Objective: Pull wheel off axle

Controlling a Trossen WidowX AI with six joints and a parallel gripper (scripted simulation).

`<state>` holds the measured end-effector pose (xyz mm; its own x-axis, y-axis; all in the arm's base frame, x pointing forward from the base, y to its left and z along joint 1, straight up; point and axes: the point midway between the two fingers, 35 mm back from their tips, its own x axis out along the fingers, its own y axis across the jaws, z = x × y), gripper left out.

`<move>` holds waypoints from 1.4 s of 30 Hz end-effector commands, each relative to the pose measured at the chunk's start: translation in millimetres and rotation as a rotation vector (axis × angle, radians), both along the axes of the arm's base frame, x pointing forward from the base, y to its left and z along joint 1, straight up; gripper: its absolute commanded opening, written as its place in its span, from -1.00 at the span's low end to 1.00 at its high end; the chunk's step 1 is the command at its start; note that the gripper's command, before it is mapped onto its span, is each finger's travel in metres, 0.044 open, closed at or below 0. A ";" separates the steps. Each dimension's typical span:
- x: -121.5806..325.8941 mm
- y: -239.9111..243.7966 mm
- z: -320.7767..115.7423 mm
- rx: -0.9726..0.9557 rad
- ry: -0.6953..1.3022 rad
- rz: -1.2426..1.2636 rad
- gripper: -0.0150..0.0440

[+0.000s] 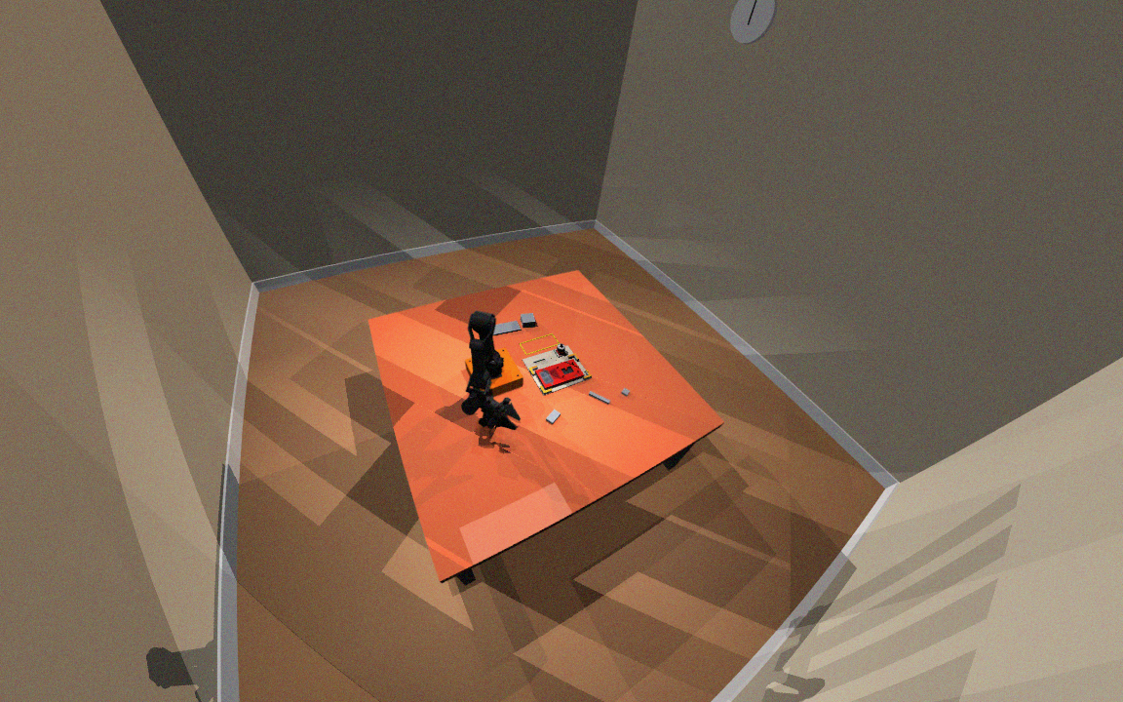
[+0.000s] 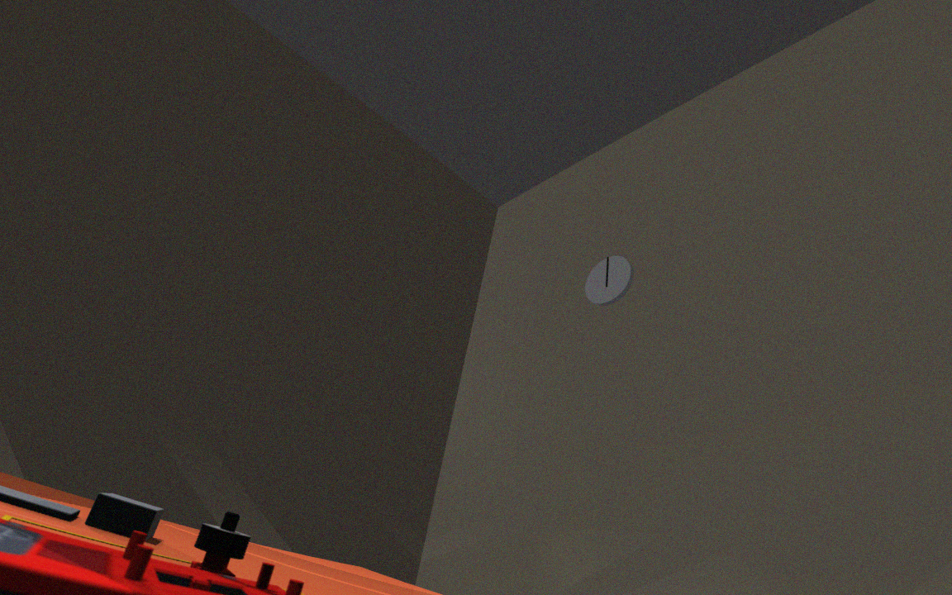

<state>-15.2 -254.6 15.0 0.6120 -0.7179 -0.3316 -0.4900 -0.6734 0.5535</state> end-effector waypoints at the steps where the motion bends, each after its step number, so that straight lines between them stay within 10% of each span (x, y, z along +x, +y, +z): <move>1: 0.9 -0.7 -0.3 0.003 0.001 0.004 0.78; 4: 14.8 -9.5 -4.1 0.044 0.016 0.066 0.53; 23: 165.2 -35.2 -17.3 0.259 0.302 0.580 0.53; 42: 323.5 67.8 -1.6 0.239 0.732 1.114 0.53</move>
<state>283.8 -211.9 6.6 0.5126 0.1272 -0.8492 0.6460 -0.7086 0.2838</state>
